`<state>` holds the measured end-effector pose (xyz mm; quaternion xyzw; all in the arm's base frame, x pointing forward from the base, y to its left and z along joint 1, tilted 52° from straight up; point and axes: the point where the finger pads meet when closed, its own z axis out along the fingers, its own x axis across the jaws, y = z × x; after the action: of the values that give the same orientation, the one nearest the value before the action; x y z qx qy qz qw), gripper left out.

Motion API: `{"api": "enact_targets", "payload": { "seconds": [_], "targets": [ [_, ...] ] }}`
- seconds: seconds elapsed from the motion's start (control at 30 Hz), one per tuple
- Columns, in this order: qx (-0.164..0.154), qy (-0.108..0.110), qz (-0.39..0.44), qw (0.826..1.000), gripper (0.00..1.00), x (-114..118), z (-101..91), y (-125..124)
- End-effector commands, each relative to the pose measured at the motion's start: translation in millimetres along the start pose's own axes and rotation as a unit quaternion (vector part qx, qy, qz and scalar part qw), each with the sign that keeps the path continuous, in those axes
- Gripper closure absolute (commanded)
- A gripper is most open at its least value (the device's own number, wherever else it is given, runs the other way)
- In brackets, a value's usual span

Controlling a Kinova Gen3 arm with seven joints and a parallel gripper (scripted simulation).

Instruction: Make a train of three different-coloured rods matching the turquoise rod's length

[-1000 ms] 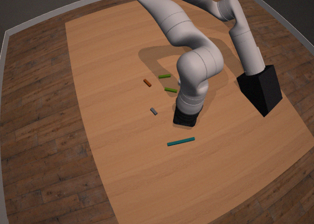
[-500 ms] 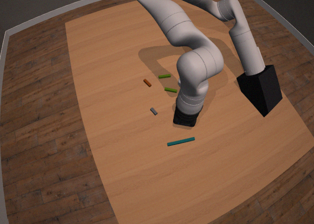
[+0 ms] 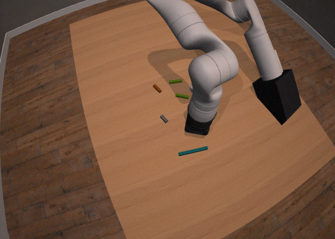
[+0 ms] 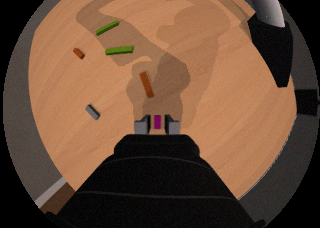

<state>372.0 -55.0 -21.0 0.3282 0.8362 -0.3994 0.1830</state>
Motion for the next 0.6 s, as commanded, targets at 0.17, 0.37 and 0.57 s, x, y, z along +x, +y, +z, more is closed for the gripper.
{"api": "enact_targets", "payload": {
  "seconds": [0.17, 0.37, 0.57],
  "targets": [
    [-0.001, 0.000, 0.000, 1.000, 0.76, -0.1, -0.8, 0.6],
    [-0.001, 0.000, 0.000, 1.000, 0.76, -0.1, -0.8, 0.6],
    [-0.001, 0.000, 0.000, 1.000, 0.76, -0.1, -0.8, 0.6]
  ]
}}
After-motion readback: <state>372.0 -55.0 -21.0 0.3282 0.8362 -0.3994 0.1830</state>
